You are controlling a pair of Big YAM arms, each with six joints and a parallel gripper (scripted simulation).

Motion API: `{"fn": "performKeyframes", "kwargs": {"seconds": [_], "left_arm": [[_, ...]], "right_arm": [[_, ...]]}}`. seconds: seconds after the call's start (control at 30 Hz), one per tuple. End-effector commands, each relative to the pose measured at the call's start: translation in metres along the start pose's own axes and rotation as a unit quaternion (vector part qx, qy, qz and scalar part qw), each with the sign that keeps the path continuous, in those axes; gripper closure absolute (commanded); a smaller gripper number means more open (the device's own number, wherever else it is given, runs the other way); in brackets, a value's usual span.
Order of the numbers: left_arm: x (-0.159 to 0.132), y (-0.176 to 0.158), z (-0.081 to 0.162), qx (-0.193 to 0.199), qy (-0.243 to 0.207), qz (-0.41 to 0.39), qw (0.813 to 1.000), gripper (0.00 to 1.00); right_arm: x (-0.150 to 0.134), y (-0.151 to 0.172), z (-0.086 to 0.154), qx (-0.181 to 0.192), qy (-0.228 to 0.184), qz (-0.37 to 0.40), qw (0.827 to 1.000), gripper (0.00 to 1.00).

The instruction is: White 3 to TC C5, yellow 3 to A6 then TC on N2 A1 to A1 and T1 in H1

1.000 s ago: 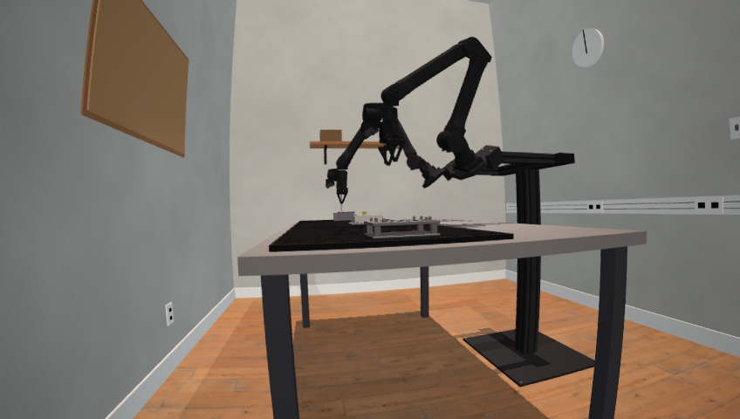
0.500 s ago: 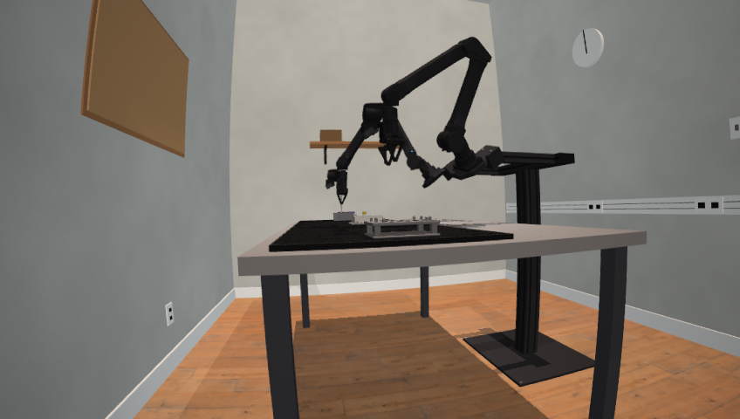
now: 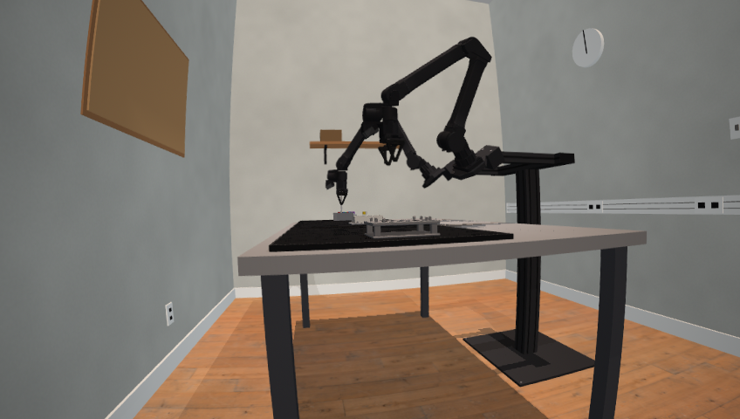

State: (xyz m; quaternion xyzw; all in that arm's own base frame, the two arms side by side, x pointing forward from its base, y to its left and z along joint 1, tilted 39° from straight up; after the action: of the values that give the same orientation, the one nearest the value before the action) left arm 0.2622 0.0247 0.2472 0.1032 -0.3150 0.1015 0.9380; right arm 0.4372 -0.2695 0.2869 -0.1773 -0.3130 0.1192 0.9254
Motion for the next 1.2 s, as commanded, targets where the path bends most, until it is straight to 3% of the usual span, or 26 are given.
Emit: {"fn": "performKeyframes", "kwargs": {"seconds": [0.0, 1.17], "left_arm": [[0.011, 0.000, 0.008, -0.004, -0.013, -0.003, 1.000, 0.00], [0.011, 0.000, 0.008, -0.004, -0.013, -0.003, 1.000, 0.00]], "right_arm": [[0.009, -0.005, -0.008, -0.005, -0.006, -0.001, 1.000, 0.93], [0.004, 0.000, -0.018, -0.001, -0.003, -0.001, 1.000, 0.93]]}}
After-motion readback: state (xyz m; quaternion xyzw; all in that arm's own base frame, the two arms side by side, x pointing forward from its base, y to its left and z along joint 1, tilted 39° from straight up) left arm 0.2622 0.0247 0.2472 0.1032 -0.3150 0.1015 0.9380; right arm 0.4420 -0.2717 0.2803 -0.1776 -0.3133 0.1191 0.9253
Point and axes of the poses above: on each arm, the point where the finger pads meet when closed, its own z axis back along the fingers, its own y axis across the jaws, x = y × z, the point moved 4 cm from there along z, back along the fingers, and after that the axes turned 14 degrees about z, right-handed, at the moved point
